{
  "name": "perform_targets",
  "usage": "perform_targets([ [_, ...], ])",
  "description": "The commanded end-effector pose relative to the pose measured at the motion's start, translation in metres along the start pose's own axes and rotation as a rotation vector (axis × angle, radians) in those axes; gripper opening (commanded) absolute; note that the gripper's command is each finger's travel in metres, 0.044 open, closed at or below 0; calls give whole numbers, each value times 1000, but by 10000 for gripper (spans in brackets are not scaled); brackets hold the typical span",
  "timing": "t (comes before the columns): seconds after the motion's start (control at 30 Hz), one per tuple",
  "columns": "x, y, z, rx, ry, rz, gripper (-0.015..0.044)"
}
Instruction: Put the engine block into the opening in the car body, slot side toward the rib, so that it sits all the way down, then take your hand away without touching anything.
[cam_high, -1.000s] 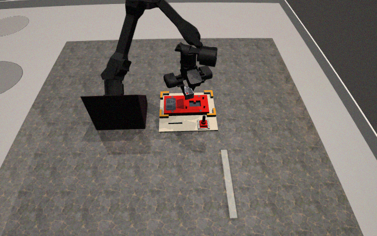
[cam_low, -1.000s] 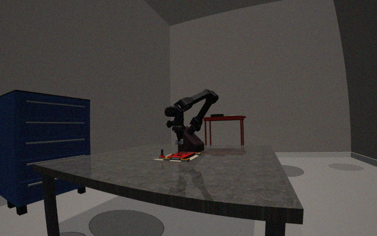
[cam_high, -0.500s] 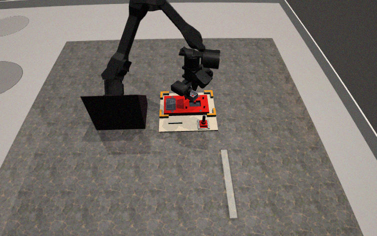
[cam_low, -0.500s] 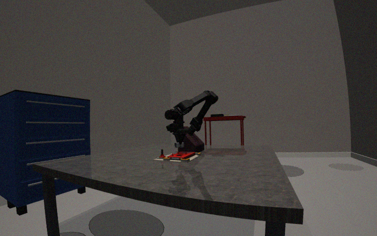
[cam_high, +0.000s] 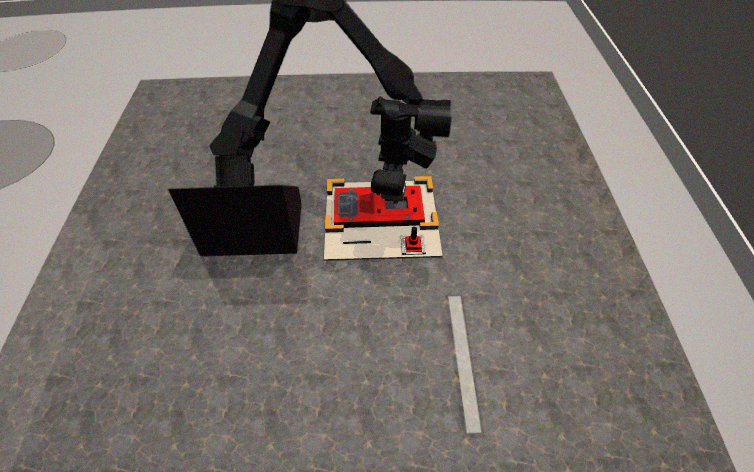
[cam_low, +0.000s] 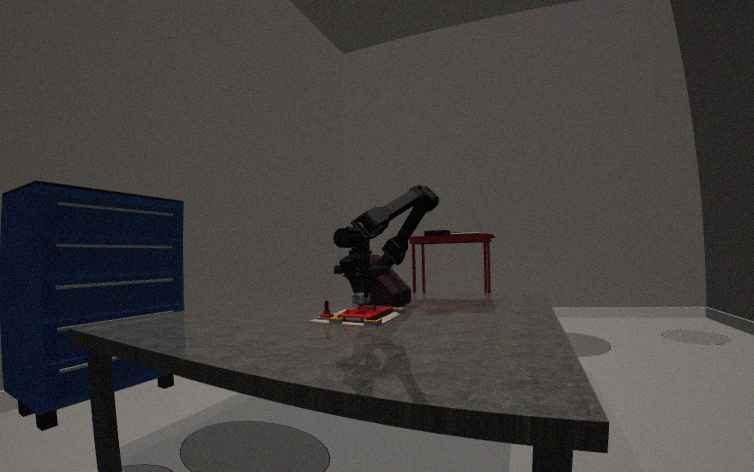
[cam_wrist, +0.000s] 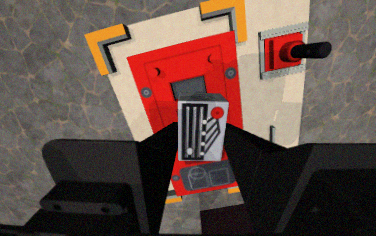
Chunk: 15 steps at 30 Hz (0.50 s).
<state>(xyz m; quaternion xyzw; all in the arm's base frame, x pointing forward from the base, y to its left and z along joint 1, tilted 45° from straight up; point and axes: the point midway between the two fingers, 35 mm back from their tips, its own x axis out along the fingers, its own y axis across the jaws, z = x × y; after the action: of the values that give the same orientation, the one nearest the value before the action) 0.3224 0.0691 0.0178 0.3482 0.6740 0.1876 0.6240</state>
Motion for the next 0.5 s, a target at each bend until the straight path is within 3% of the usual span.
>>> perform_targets([
  [0.0,4,4,4,-131,-3,7,0],
  [0.17,9,6,5,-243,-3,9,0],
  [0.37,8,6,5,-264,-3,9,157],
  [0.47,8,6,5,-264,-3,9,159],
])
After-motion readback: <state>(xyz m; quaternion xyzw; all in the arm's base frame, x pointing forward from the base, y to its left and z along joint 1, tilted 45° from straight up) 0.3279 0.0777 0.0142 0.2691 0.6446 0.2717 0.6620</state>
